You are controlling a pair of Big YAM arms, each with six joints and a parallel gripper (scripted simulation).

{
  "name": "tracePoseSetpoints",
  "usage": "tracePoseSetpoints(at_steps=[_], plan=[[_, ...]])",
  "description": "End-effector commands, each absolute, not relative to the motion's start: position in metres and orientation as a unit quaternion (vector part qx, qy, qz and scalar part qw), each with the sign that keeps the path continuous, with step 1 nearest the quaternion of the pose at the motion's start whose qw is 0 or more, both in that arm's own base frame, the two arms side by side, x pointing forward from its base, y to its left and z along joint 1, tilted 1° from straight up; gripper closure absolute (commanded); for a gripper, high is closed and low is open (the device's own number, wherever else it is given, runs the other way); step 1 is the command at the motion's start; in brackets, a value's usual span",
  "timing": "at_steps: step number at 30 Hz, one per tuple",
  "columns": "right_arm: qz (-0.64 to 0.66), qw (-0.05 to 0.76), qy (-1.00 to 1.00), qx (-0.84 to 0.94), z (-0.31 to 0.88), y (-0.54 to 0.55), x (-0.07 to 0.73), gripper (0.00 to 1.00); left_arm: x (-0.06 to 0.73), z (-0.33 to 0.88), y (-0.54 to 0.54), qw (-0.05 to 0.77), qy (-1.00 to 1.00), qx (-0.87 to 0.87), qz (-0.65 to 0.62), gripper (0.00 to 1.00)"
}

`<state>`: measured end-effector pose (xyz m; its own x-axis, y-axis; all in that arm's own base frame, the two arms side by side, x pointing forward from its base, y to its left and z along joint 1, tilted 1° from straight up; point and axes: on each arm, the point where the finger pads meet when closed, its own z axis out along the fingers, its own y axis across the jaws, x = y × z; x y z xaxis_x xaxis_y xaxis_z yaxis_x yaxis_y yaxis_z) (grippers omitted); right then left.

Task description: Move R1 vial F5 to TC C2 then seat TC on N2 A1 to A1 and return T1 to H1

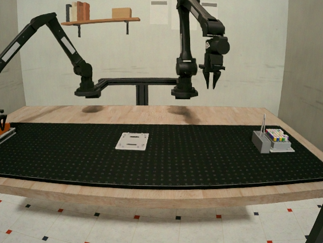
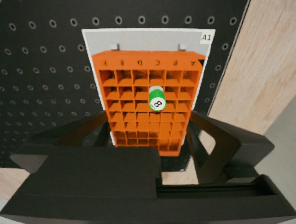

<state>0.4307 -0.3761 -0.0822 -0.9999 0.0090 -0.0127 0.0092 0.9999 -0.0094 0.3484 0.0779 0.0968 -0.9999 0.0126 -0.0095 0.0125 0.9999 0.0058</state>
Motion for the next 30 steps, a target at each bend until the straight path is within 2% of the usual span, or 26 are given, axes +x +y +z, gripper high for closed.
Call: tracePoseSetpoints(at_steps=[1, 30], plan=[[-0.005, 0.008, 1.000, 0.003, -0.0916, -0.3722, 0.4371, 1.00, 0.3605, 0.1089, 0.0817, 0.022, 1.000, 0.000, 0.008, 0.76], [-0.006, 0.009, 1.000, 0.002, -0.0927, -0.3735, 0.4382, 1.00, 0.3605, 0.1089, 0.0817, 0.022, 1.000, 0.000, 0.008, 0.76]])
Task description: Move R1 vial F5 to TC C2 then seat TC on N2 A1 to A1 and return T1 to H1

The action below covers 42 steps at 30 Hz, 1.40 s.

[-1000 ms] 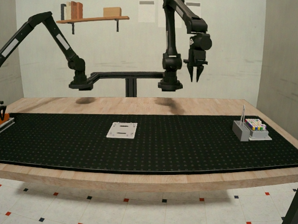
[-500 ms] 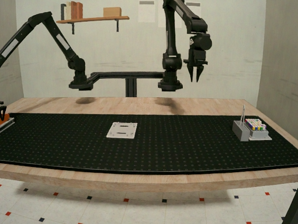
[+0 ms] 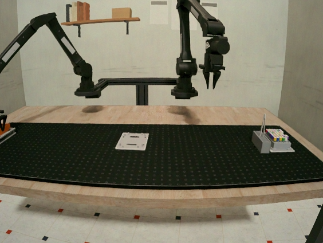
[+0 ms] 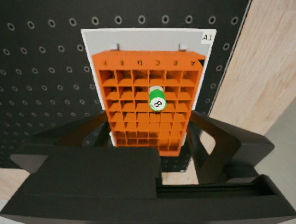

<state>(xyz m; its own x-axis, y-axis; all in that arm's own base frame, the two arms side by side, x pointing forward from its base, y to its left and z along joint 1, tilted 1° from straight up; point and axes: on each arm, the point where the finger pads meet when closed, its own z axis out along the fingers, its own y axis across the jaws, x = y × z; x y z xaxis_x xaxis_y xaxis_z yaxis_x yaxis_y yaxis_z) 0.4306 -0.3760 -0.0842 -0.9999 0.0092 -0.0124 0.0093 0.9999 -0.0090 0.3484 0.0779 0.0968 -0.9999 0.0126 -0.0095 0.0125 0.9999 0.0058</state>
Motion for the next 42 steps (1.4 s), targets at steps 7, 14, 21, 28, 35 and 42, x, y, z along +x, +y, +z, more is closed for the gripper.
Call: tracePoseSetpoints(at_steps=[7, 14, 21, 28, 35, 42], plan=[[-0.006, 0.009, 1.000, 0.002, -0.0928, -0.3735, 0.4380, 1.00, 0.3605, 0.1089, 0.0817, 0.022, 1.000, 0.000, 0.008, 0.76], [-0.006, 0.009, 1.000, 0.002, -0.0929, -0.3735, 0.4379, 1.00, 0.3605, 0.1089, 0.0817, 0.022, 1.000, 0.000, 0.008, 0.76], [-0.006, 0.009, 1.000, 0.002, -0.0929, -0.3734, 0.4378, 1.00, 0.3605, 0.1089, 0.0817, 0.022, 1.000, 0.000, 0.008, 0.76], [-0.006, 0.009, 1.000, 0.002, -0.0930, -0.3734, 0.4376, 1.00, 0.3605, 0.1089, 0.0817, 0.022, 1.000, 0.000, 0.008, 0.76], [-0.006, 0.009, 1.000, 0.002, -0.0930, -0.3734, 0.4376, 0.00, 0.3605, 0.1089, 0.0817, 0.022, 1.000, 0.000, 0.008, 0.76], [-0.006, 0.009, 1.000, 0.002, -0.0930, -0.3734, 0.4376, 0.00, 0.3605, 0.1089, 0.0817, 0.022, 1.000, 0.000, 0.008, 0.76]])
